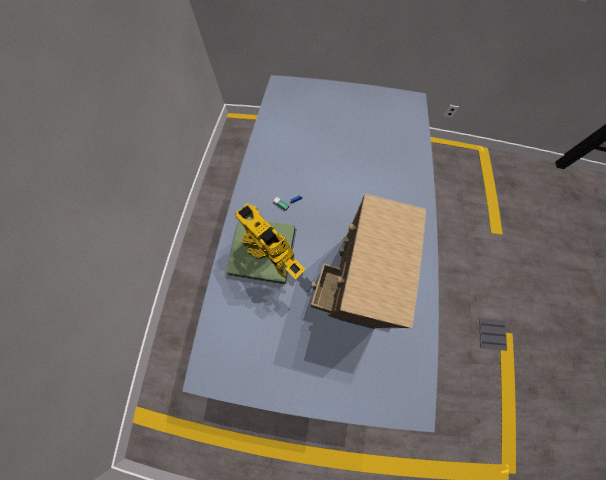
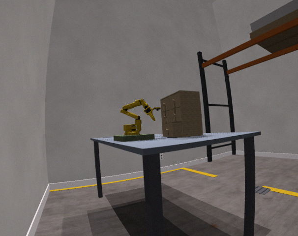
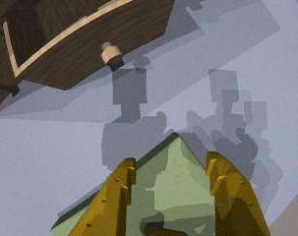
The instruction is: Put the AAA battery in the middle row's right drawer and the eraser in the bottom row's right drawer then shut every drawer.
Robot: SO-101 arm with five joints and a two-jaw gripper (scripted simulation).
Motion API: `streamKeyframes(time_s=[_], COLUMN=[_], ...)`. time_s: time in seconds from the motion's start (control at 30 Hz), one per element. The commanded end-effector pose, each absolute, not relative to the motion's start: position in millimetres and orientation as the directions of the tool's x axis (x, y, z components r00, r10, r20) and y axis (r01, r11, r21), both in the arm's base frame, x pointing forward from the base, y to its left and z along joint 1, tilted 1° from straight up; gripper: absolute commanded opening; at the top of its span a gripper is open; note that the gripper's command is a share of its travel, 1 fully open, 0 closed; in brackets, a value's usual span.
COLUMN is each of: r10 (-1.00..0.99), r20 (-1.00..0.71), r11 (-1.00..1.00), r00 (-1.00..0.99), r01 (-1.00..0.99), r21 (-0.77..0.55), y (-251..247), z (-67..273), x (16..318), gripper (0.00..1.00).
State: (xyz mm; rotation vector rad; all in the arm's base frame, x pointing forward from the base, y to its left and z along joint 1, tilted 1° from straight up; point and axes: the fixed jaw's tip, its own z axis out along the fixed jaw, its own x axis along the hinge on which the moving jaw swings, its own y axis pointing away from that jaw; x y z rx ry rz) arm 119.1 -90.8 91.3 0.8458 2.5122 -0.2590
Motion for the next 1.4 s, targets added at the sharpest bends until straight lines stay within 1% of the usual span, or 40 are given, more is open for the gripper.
streamKeyframes(time_s=[0.0, 1.1, 1.37], r10=[0.532, 0.532, 0.418], r20=[-0.502, -0.502, -0.731], r11=[0.780, 0.780, 0.772], r00=[-0.682, -0.682, -0.539], r01=[0.625, 0.625, 0.635], r21=[-0.022, -0.022, -0.027], y=[-92.0, -92.0, -92.2], z=[94.6, 94.6, 168.7], x=[118.0, 118.0, 118.2], gripper=[0.21, 0.21, 0.23])
